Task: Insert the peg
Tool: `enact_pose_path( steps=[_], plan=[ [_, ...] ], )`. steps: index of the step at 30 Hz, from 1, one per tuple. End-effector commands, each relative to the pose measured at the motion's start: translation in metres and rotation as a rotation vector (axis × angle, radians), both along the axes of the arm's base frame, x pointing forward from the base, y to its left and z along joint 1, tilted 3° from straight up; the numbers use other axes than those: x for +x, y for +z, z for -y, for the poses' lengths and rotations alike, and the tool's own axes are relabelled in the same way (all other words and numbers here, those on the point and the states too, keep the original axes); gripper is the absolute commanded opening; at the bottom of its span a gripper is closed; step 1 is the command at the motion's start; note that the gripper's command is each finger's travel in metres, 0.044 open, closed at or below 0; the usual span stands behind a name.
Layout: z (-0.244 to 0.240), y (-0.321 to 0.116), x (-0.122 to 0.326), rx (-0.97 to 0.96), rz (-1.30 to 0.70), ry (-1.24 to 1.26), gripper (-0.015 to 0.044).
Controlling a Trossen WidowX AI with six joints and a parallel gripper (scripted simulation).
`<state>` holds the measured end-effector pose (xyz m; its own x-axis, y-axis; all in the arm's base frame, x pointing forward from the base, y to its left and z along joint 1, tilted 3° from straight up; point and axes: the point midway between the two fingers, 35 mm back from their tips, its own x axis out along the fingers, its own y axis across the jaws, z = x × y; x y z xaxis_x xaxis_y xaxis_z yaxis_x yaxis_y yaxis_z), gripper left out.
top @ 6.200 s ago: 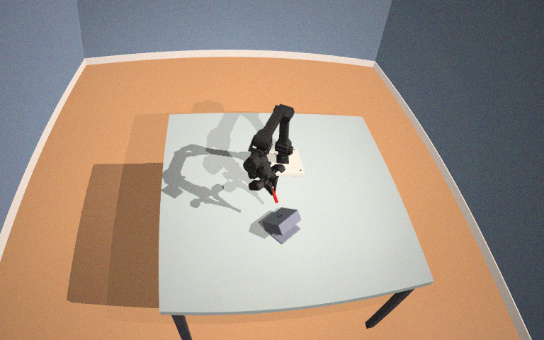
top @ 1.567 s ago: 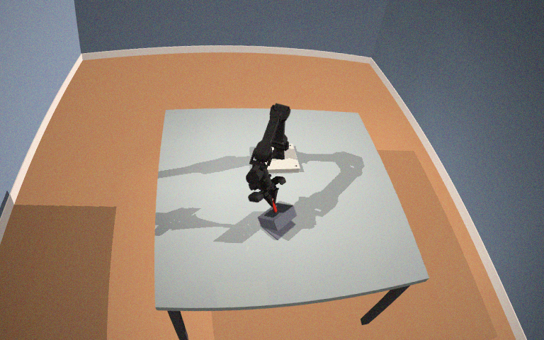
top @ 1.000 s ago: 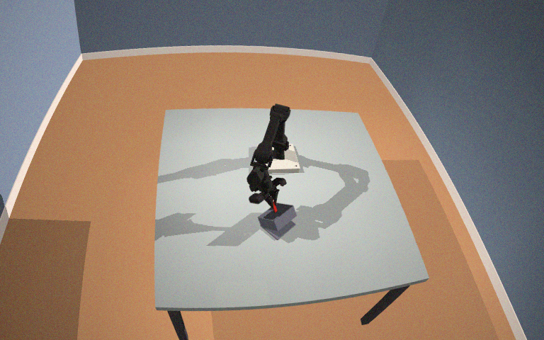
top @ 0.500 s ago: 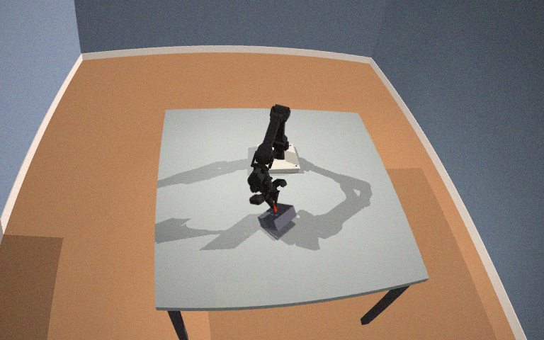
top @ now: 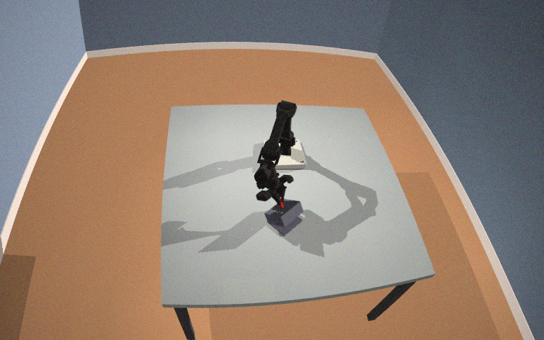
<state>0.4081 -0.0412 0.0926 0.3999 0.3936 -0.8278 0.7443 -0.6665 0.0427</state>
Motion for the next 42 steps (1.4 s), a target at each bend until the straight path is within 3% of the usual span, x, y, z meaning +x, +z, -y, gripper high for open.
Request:
enact_pose_path(
  steps=[1,13,42],
  plan=[
    [0.000,0.000,0.000,0.000,0.000,0.000,0.0131],
    [0.003,0.005,-0.002,0.000,-0.001,-0.001,0.0440],
    [0.033,0.058,-0.025,-0.001,-0.015,-0.008,0.0440]
  ],
)
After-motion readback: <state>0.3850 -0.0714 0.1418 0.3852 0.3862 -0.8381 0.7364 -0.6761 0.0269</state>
